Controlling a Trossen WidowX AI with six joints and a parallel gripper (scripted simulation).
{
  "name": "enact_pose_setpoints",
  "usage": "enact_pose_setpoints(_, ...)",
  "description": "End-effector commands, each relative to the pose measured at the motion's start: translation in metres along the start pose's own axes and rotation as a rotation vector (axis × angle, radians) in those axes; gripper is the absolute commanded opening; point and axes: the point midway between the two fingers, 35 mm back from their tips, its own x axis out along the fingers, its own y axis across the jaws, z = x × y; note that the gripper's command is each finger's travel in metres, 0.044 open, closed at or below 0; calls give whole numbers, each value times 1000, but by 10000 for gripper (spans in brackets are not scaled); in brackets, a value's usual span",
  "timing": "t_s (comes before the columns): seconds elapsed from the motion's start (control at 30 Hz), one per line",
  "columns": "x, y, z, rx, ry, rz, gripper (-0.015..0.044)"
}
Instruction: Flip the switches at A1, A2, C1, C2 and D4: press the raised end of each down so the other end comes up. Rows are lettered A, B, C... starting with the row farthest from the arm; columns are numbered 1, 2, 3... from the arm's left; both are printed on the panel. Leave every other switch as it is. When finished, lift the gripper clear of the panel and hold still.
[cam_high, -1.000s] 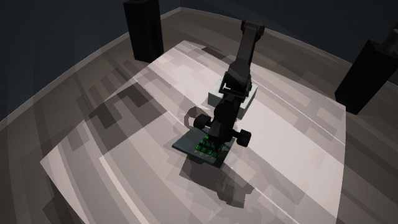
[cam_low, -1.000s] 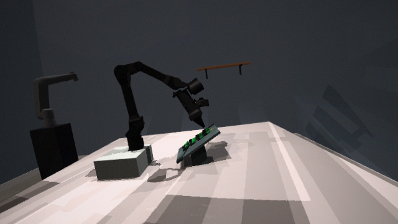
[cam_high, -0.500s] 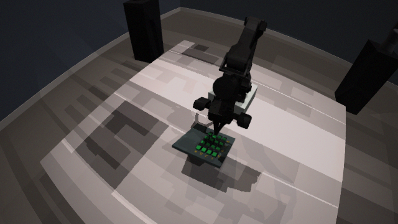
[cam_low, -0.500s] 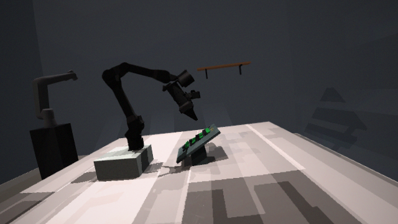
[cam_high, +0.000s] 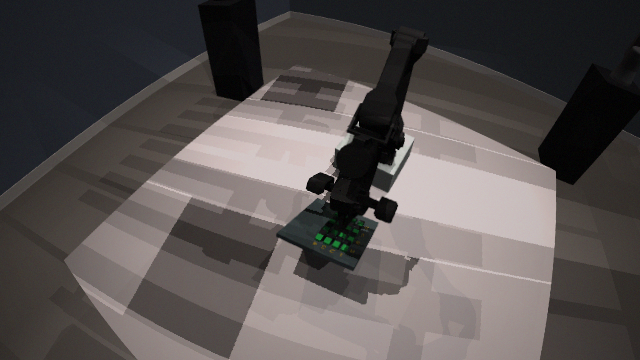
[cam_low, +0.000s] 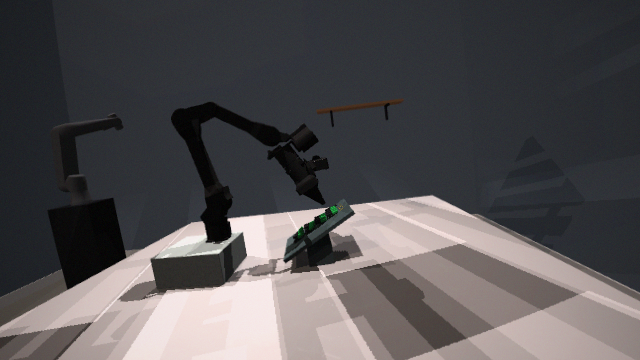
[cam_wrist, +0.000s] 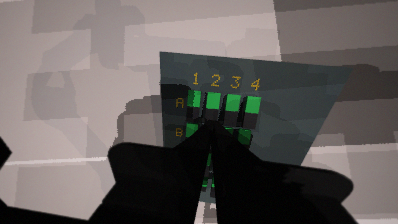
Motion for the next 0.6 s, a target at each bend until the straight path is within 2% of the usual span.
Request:
enact_pose_setpoints(0.0, 6, 1, -4, -6, 8, 4, 0)
enact_pose_setpoints(0.57, 20, 1, -4, -6, 8, 4, 0)
